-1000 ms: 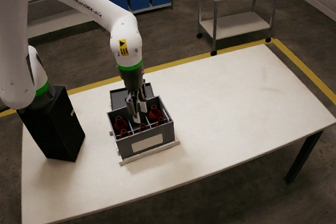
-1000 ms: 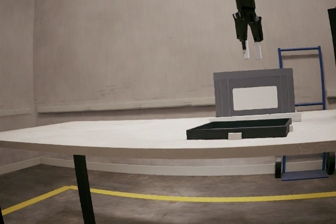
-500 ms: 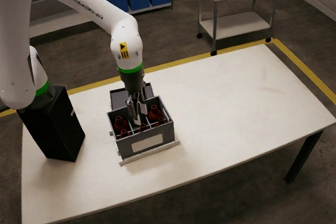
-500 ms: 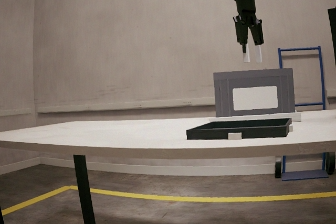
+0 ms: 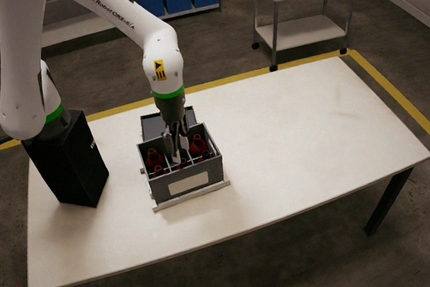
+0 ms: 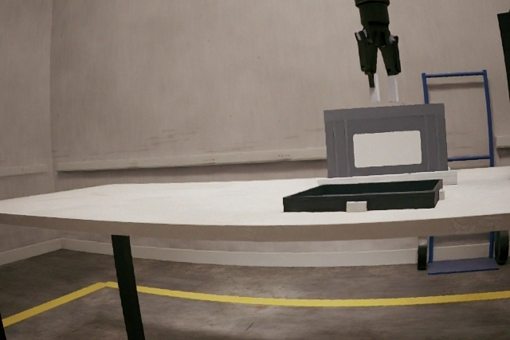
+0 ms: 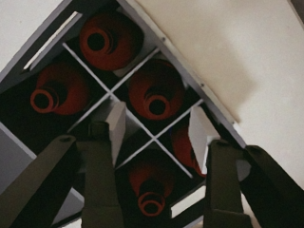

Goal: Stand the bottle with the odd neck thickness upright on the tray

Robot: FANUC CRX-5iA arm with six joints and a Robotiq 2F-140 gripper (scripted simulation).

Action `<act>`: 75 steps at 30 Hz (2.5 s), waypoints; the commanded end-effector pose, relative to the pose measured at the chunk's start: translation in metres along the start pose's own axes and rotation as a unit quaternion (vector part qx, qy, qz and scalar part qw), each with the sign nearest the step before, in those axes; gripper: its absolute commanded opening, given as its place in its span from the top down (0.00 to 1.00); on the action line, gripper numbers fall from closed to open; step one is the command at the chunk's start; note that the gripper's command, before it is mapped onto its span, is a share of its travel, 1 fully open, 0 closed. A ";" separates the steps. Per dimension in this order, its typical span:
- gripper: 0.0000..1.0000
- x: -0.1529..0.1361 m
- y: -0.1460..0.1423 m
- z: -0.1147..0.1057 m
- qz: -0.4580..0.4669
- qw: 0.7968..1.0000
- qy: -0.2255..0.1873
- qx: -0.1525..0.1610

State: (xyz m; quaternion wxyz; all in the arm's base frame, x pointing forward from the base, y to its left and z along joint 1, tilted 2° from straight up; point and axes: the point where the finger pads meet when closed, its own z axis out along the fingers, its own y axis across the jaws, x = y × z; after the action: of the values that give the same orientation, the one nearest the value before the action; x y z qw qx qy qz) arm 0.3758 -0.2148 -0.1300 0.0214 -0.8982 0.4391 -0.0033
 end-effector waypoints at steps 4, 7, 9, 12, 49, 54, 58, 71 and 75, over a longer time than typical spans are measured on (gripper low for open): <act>0.56 0.001 0.000 0.005 0.000 1.000 0.001 0.000; 0.56 0.001 0.000 0.008 0.000 1.000 0.001 0.000; 0.56 0.001 0.000 0.009 0.000 1.000 0.001 0.000; 0.56 0.001 0.000 0.010 0.000 1.000 0.001 0.000; 0.56 0.001 0.000 0.011 0.000 1.000 0.001 0.000; 0.56 0.001 0.000 0.011 0.000 1.000 0.001 0.000; 0.56 0.001 0.000 0.011 0.000 1.000 0.001 0.000; 0.56 0.001 -0.001 0.011 0.000 1.000 0.001 0.000; 0.56 0.001 -0.001 0.011 0.000 1.000 0.001 0.000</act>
State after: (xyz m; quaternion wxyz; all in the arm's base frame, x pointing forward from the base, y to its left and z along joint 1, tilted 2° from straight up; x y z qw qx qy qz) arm 0.3768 -0.2148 -0.1421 0.0214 -0.8982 0.4391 -0.0033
